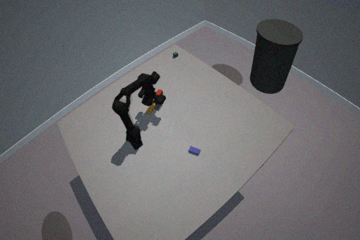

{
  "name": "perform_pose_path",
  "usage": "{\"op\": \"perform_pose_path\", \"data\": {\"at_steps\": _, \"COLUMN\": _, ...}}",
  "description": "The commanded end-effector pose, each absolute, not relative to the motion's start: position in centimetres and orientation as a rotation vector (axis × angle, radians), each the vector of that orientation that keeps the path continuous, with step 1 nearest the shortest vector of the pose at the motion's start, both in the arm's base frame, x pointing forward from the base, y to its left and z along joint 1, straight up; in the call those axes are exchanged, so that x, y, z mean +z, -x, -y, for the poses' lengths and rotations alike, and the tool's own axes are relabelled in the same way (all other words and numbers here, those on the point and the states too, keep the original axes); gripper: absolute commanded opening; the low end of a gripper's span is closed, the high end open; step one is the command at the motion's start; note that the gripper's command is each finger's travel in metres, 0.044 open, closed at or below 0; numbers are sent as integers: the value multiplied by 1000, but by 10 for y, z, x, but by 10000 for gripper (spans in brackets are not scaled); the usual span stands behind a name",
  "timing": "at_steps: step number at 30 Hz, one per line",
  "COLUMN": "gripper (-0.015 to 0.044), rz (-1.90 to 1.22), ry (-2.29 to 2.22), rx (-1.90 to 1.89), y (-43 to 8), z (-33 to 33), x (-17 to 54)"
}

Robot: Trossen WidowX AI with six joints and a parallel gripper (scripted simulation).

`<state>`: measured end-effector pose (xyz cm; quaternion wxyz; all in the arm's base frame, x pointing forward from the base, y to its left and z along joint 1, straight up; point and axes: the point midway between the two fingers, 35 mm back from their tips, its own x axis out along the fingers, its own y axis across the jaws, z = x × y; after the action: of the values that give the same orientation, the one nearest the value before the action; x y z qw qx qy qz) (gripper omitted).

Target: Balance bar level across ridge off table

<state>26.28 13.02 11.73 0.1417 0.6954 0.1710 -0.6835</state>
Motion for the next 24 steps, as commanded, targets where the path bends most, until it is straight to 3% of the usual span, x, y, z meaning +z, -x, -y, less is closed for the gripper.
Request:
{"op": "perform_pose_path", "data": {"at_steps": 1, "gripper": 0, "rz": -494, "ry": -2007, "rx": -1973, "y": -263, "z": -130, "x": 117}}
{"op": "perform_pose_path", "data": {"at_steps": 11, "gripper": 0, "rz": -494, "ry": -2007, "rx": -1973, "y": -263, "z": -130, "x": 117}}
{"op": "perform_pose_path", "data": {"at_steps": 17, "gripper": 157, "rz": -494, "ry": -2007, "rx": -1973, "y": -263, "z": -130, "x": 117}}
{"op": "perform_pose_path", "data": {"at_steps": 24, "gripper": 167, "rz": -494, "ry": -2007, "rx": -1973, "y": -263, "z": -130, "x": 117}}
